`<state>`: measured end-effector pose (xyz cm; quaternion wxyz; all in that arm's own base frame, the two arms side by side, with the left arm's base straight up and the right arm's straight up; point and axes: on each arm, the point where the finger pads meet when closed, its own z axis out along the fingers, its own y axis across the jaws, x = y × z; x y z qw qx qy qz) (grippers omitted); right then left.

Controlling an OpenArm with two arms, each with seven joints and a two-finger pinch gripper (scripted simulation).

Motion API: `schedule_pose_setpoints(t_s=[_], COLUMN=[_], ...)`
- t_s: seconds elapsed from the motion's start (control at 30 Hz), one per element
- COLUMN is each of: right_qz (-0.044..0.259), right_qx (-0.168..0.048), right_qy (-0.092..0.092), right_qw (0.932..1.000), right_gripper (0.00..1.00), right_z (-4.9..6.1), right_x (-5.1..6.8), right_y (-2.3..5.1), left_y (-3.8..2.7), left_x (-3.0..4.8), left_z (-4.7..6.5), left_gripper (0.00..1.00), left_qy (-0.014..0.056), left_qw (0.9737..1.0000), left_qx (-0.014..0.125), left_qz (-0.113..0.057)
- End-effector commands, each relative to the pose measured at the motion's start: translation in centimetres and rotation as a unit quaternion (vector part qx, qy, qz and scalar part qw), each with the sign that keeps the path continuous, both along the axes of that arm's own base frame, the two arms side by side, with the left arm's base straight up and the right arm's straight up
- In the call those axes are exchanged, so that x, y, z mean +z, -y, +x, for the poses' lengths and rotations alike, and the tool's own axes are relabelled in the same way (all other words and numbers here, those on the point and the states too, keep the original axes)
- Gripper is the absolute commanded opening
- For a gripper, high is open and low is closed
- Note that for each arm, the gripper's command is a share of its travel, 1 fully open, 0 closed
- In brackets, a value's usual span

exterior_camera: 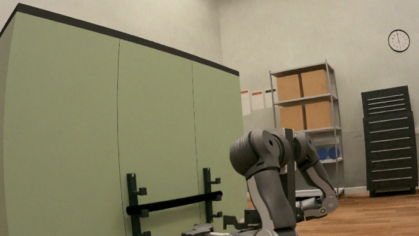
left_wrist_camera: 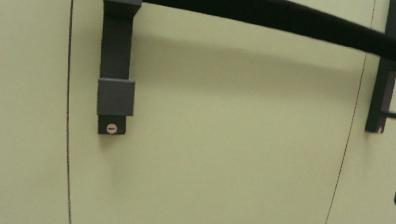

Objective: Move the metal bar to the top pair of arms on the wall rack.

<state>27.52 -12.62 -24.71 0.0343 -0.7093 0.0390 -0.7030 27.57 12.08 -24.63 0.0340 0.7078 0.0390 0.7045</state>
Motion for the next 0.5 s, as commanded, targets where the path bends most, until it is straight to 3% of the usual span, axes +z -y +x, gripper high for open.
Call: schedule_pose_setpoints(t_s=[0.0, 0.13, 0.2, 0.47], right_qz=[0.015, 0.039, 0.039, 0.091], right_qx=[0.003, 0.003, 0.003, 0.003], right_qy=[0.003, 0.003, 0.003, 0.004], right_qw=[0.9999, 0.9992, 0.9992, 0.9958], right_gripper=[1.00, 1.00, 1.00, 1.00], right_z=[0.19, 0.45, 0.45, 0.98], right_x=[0.39, 0.67, 0.67, 1.24], right_y=[-0.02, 0.11, 0.11, 0.36], left_y=[0.24, 0.39, 0.39, 0.69], left_x=[0.31, 0.59, 0.59, 1.16], left_z=[0.14, 0.40, 0.40, 0.93], left_gripper=[1.00, 1.00, 1.00, 1.00], left_qy=[0.0012, 0.0013, 0.0013, 0.0015], left_qw=[0.9999, 0.9992, 0.9992, 0.9958], left_qx=[-0.003, -0.003, -0.003, -0.003], left_qz=[-0.015, -0.040, -0.040, -0.091])
